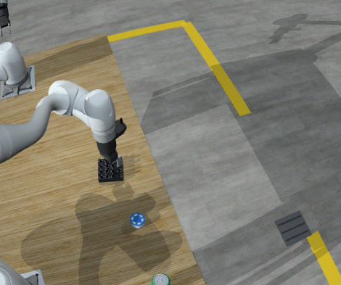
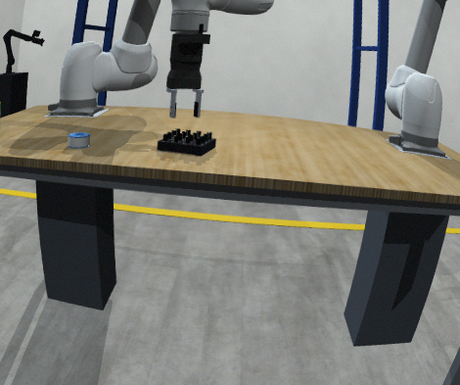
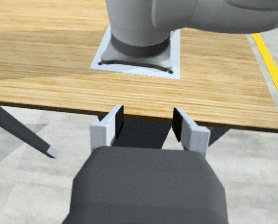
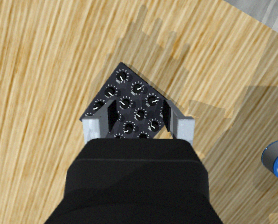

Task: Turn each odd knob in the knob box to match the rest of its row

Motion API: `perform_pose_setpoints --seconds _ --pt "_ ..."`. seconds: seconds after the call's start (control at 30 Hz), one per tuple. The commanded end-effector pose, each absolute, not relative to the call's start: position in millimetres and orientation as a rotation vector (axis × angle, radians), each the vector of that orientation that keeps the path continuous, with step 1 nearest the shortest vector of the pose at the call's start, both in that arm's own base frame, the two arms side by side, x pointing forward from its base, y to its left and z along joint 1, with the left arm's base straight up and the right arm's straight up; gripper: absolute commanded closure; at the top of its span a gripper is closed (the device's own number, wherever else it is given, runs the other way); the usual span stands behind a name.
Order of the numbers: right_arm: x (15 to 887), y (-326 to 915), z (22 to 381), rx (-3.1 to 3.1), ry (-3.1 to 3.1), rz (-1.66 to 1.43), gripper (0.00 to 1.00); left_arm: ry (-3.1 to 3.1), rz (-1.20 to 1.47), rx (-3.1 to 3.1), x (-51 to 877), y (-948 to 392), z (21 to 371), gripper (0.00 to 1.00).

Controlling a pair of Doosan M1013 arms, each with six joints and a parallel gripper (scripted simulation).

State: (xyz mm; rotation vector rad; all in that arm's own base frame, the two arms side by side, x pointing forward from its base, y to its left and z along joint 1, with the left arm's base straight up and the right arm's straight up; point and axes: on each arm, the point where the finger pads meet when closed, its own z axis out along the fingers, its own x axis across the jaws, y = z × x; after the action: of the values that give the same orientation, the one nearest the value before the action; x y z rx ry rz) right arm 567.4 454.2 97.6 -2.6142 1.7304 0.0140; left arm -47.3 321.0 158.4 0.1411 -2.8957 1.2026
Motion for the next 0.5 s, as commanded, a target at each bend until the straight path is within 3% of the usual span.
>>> perform_pose_setpoints --seconds 0.0,0.47 --pt "574 463 100 -2.476 1.932 0.0 0.0 -2.896 1.201 0.141 -47 321 159 0.0" --pt "587 488 106 -1.967 2.448 0.001 0.0 -2.896 1.201 0.141 -47 321 159 0.0"
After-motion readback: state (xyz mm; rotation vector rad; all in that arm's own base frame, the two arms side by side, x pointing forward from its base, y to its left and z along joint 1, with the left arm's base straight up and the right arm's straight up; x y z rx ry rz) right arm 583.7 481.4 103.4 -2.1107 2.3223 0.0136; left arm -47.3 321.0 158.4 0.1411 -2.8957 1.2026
